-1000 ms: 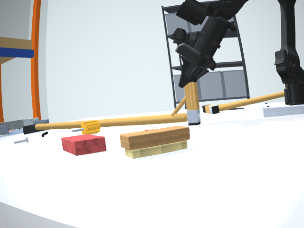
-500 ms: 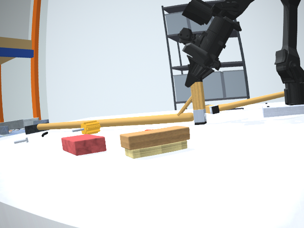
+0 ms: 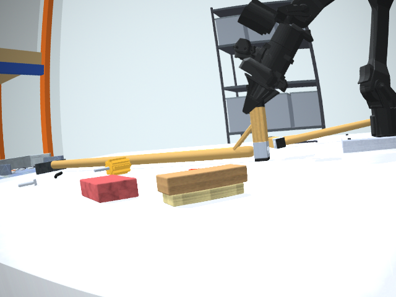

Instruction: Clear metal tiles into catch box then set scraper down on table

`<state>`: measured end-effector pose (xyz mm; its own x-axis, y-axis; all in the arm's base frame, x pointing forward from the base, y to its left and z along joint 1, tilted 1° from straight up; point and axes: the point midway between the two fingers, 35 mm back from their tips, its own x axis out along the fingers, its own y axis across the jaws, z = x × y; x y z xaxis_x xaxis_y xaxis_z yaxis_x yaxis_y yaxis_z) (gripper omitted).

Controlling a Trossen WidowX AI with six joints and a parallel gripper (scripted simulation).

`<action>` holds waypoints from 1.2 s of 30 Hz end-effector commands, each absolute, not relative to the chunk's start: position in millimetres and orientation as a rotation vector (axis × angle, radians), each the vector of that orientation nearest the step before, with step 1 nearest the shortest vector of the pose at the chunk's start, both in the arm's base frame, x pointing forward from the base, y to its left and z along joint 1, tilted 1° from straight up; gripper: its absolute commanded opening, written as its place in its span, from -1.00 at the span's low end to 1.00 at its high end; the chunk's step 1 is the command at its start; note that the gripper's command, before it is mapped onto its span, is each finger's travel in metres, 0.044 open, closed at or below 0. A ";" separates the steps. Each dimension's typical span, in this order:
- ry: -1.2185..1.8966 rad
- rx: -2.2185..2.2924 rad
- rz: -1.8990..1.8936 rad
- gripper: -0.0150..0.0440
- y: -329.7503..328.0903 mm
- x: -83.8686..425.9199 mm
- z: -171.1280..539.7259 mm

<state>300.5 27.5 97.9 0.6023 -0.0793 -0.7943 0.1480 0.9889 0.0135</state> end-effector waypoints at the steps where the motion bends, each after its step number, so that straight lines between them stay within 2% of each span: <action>1: 0.912 0.082 -0.137 -0.49 20.1 300.0 99.4; 36: 0.923 0.078 -0.132 -0.49 -26.8 293.4 98.5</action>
<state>295.3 -20.3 97.7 0.5944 -0.0721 -0.8009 0.1399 0.9901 0.0147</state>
